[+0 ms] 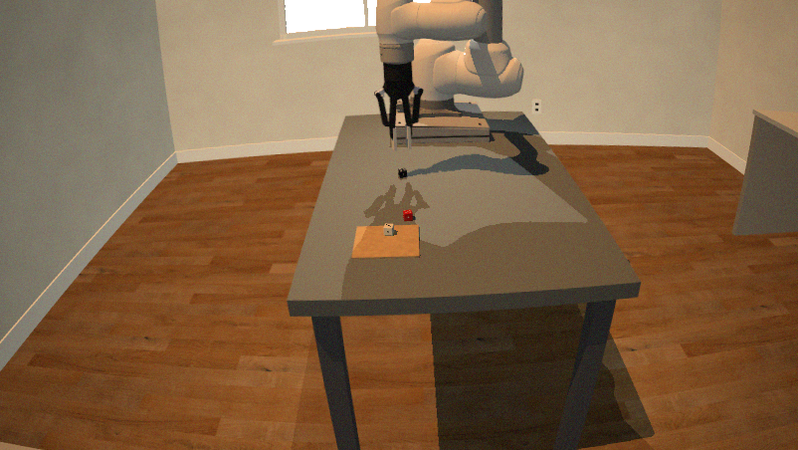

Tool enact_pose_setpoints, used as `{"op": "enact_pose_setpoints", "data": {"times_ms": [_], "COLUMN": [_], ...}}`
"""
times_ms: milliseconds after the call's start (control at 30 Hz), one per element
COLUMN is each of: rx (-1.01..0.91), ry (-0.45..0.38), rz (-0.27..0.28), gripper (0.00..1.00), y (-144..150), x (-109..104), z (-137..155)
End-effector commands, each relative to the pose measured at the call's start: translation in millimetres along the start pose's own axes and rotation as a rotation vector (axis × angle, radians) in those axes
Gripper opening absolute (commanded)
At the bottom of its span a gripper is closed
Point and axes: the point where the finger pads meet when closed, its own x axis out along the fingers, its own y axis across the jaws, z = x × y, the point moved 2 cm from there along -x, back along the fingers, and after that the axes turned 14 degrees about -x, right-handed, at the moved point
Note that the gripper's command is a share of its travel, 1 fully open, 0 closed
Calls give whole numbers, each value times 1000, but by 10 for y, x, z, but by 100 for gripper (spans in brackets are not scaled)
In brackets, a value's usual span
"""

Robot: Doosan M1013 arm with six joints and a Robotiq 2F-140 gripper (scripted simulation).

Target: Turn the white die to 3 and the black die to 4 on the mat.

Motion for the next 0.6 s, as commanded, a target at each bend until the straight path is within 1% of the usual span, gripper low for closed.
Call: {"op": "enact_pose_setpoints", "data": {"times_ms": [0,567], "rx": [-1,-1], "ry": [-7,-7], "rz": [0,0], "gripper": [29,29], "y": [-18,-18], "x": [27,46], "z": [25,25]}}
